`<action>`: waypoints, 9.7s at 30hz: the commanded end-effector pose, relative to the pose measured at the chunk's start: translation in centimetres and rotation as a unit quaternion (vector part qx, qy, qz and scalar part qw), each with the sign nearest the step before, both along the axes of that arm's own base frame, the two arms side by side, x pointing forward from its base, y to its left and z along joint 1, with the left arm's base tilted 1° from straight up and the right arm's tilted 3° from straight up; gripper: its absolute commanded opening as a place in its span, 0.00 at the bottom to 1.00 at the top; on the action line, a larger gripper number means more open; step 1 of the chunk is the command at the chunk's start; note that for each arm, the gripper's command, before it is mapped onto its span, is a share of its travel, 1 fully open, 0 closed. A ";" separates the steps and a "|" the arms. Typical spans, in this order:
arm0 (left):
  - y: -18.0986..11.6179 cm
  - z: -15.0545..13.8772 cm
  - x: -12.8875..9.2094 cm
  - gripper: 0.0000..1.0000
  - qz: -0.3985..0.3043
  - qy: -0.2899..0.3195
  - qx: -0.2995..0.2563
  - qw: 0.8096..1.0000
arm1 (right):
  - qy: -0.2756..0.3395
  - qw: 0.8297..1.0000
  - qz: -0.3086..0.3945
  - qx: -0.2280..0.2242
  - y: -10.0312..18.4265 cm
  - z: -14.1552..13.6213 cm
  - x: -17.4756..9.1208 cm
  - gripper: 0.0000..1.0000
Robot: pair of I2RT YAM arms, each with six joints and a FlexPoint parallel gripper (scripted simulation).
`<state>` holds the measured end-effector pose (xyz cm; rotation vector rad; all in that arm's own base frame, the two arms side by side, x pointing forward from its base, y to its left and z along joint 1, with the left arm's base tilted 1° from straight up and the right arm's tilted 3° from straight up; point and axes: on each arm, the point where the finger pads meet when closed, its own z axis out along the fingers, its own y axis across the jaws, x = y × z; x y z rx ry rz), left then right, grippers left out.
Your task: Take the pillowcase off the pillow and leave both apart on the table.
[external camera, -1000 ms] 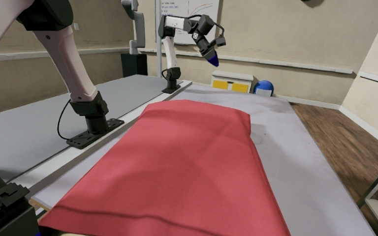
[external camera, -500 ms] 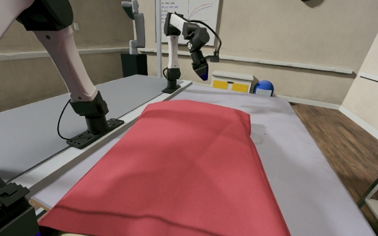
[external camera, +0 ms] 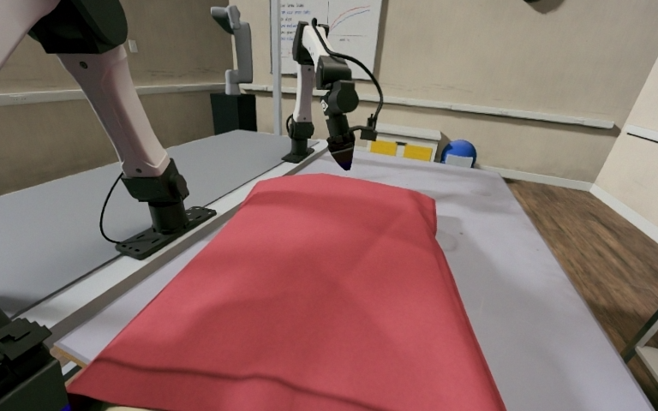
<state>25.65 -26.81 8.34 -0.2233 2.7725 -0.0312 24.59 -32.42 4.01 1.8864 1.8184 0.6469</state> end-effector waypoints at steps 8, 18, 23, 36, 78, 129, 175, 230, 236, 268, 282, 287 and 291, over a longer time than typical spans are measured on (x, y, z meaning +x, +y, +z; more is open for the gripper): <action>0.1 -0.9 0.3 0.60 -0.004 0.000 0.004 1.000 | -0.015 0.999 0.011 -0.027 -0.6 0.8 1.0 0.00; 0.1 -2.8 0.3 0.60 -0.003 0.000 0.003 1.000 | -0.015 0.999 0.011 -0.027 -0.6 0.8 1.0 0.00; 0.1 -3.9 0.3 0.60 -0.002 -0.001 0.002 1.000 | -0.015 0.999 0.011 -0.027 -0.6 0.8 1.0 0.00; -0.4 -4.9 0.7 0.60 0.002 -0.011 -0.014 1.000 | -0.015 0.999 0.011 -0.027 -0.6 0.8 1.0 0.00; -0.1 -6.5 0.4 0.60 0.003 -0.005 -0.005 1.000 | -0.015 0.999 0.011 -0.027 -0.6 0.8 1.0 0.00; 1.7 -9.3 -1.3 0.56 0.005 0.036 0.027 0.999 | -0.015 0.999 0.011 -0.027 -0.6 0.8 1.0 0.00; 1.6 -9.3 -1.4 0.07 0.001 0.036 0.028 0.999 | -0.015 0.999 0.011 -0.027 -0.6 0.8 0.9 0.00; 1.6 -9.2 -1.4 0.00 0.001 0.036 0.028 0.999 | -0.015 0.999 0.011 -0.027 -0.6 0.8 0.9 0.00; 1.5 -8.6 -1.5 0.00 0.001 0.036 0.028 0.999 | -0.015 0.999 0.011 -0.027 -0.6 0.8 0.9 0.00; -0.6 -2.3 0.2 0.00 0.001 -0.012 -0.017 1.000 | -0.014 0.999 0.011 -0.027 -0.6 0.7 0.9 0.00; -0.8 -0.9 0.4 0.00 0.000 -0.018 -0.022 1.000 | -0.014 0.999 0.011 -0.027 -0.6 0.7 0.9 0.00; -0.8 -1.1 0.5 0.00 0.001 -0.017 -0.020 1.000 | -0.014 0.999 0.011 -0.027 -0.6 0.7 0.9 0.00; -0.7 -1.0 0.3 0.00 0.000 -0.018 -0.021 1.000 | -0.014 0.999 0.011 -0.027 -0.6 0.7 0.9 0.00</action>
